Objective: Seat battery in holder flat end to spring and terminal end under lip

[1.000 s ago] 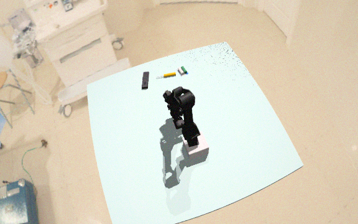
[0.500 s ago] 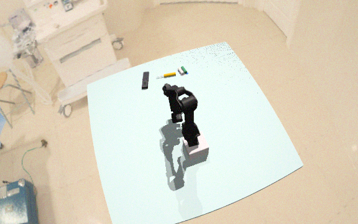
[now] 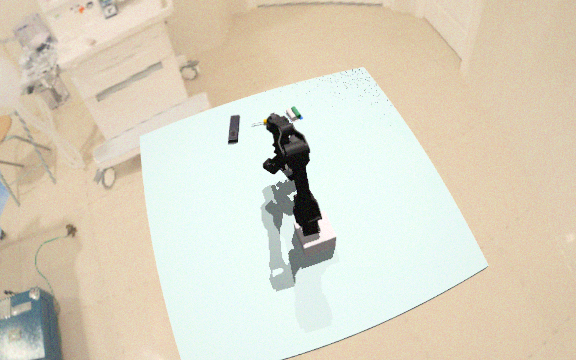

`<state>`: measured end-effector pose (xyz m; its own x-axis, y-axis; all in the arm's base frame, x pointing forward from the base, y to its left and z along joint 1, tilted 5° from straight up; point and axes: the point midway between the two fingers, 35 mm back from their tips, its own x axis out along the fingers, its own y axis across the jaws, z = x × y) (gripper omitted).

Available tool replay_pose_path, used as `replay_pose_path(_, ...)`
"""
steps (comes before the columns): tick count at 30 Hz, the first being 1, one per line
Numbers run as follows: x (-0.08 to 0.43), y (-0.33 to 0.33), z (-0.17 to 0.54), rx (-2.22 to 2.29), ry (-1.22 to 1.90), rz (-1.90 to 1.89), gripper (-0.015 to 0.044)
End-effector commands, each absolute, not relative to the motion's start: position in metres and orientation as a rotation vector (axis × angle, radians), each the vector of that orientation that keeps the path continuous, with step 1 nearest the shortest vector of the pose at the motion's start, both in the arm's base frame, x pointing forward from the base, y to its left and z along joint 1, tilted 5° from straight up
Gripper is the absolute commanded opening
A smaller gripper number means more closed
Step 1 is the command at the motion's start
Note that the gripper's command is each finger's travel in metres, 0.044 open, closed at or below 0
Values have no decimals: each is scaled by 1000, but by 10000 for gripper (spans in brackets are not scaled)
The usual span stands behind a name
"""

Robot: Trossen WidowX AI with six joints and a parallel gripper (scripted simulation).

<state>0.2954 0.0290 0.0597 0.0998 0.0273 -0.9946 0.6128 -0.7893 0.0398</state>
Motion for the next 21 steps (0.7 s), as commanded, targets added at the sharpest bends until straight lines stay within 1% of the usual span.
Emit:
replay_pose_path(1,315,19,65,2091,443,-1874,75)
replay_pose_path(11,317,19,65,2106,412,-1891,75)
replay_pose_path(21,317,18,43,1954,386,-2027,75)
